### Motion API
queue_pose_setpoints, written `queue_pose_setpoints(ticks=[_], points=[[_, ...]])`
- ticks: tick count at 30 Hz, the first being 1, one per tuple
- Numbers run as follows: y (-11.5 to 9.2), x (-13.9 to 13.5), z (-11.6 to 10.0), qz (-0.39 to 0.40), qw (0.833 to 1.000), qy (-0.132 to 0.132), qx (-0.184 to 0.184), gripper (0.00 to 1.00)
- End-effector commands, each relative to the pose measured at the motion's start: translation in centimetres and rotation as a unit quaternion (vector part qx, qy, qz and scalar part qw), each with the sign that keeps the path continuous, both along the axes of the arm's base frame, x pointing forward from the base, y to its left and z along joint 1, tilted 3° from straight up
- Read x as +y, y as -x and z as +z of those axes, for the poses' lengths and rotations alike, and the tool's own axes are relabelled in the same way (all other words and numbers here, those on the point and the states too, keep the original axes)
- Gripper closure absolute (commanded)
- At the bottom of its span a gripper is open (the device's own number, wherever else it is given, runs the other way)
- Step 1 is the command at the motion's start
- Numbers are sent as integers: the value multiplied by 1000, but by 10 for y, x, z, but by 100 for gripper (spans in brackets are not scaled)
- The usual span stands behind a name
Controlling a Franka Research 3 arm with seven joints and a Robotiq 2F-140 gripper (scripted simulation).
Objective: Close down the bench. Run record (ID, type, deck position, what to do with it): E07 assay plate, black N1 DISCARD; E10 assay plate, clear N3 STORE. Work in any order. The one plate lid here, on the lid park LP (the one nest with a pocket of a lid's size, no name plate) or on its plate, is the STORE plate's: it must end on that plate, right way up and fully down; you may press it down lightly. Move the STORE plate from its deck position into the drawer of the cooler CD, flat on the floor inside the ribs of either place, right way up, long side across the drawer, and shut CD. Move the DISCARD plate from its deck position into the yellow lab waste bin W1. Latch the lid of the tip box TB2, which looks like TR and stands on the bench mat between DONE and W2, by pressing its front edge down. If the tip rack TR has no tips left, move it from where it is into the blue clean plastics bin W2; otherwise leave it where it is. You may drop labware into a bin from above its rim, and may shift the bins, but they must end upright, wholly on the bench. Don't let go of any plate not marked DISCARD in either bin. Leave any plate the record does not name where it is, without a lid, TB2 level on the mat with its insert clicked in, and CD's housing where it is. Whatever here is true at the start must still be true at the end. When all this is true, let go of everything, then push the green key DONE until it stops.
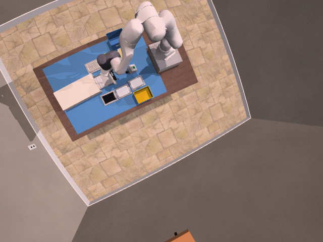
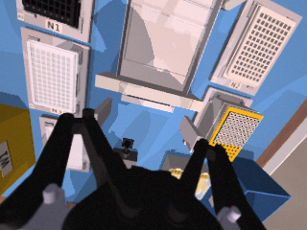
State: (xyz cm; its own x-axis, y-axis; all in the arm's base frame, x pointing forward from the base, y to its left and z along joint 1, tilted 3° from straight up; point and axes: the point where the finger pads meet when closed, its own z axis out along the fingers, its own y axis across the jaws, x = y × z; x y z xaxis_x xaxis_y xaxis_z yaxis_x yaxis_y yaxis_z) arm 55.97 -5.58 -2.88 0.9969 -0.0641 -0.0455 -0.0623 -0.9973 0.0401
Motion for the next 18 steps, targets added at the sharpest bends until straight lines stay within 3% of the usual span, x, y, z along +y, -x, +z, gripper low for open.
queue_pose_setpoints(ticks=[1,18], points=[[-3,-1,-4,1,1000,-1,-5,13],[-2,-1,-24,1,1000,-1,-5,13]])
